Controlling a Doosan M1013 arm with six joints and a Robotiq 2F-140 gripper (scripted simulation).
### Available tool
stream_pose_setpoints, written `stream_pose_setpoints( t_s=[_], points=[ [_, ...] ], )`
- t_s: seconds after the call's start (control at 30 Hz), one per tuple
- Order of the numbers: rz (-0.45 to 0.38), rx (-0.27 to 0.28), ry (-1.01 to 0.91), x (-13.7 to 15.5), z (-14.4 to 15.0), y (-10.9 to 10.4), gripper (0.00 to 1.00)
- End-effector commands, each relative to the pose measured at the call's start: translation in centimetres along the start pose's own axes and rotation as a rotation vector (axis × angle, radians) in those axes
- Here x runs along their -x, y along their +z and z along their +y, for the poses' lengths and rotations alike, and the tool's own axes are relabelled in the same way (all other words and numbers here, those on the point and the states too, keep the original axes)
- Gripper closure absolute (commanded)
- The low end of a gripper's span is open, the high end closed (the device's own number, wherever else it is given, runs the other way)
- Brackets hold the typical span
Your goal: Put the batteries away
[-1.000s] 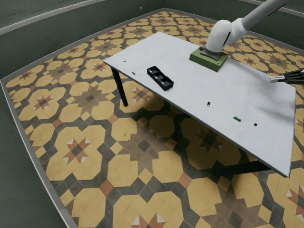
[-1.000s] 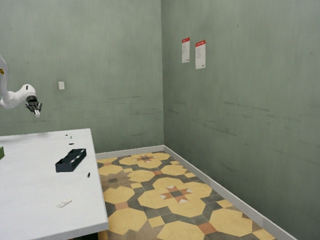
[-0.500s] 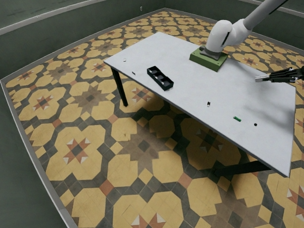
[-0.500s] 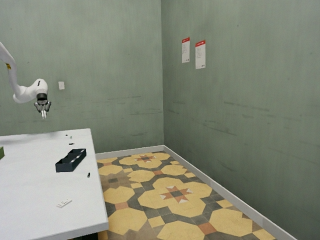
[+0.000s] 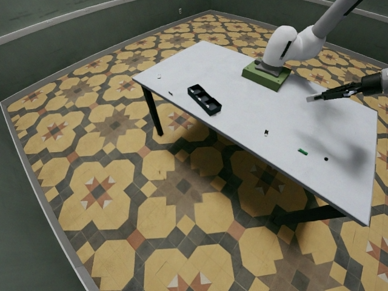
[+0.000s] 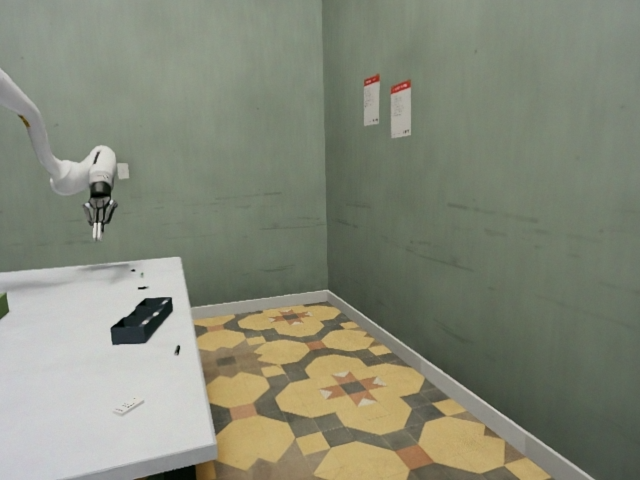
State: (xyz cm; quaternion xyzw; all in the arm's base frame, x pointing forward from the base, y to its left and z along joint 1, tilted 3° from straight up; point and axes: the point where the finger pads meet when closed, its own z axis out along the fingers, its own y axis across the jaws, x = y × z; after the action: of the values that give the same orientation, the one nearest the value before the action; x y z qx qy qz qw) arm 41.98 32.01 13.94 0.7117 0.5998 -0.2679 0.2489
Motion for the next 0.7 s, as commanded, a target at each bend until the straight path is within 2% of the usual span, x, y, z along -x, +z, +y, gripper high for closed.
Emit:
stream_pose_setpoints(
  t_s=[0.0,0.03,0.1,0.17,0.2,0.27,0.37,0.43,0.53,0.6,0.67],
  points=[
    [0.045,-0.048,0.071,1.5,1.2,1.6,0.85],
    [0.045,-0.048,0.071,1.6,1.4,1.8,0.85],
    [0.089,-0.095,0.148,2.7,2.1,2.8,0.85],
    [0.089,-0.095,0.148,2.7,2.1,2.8,0.85],
    [0.106,-0.114,0.178,3.2,2.5,3.4,0.85],
    [0.106,-0.114,0.178,3.8,3.0,4.0,0.85],
    [0.165,-0.177,0.29,5.4,4.0,5.6,0.85],
    [0.165,-0.177,0.29,5.9,4.3,6.2,0.85],
    [0.222,-0.238,0.406,7.6,5.3,7.8,0.85],
    [0.222,-0.238,0.406,8.0,5.5,8.3,0.85],
    [0.26,-0.279,0.49,9.2,6.1,9.4,0.85]
  ],
)
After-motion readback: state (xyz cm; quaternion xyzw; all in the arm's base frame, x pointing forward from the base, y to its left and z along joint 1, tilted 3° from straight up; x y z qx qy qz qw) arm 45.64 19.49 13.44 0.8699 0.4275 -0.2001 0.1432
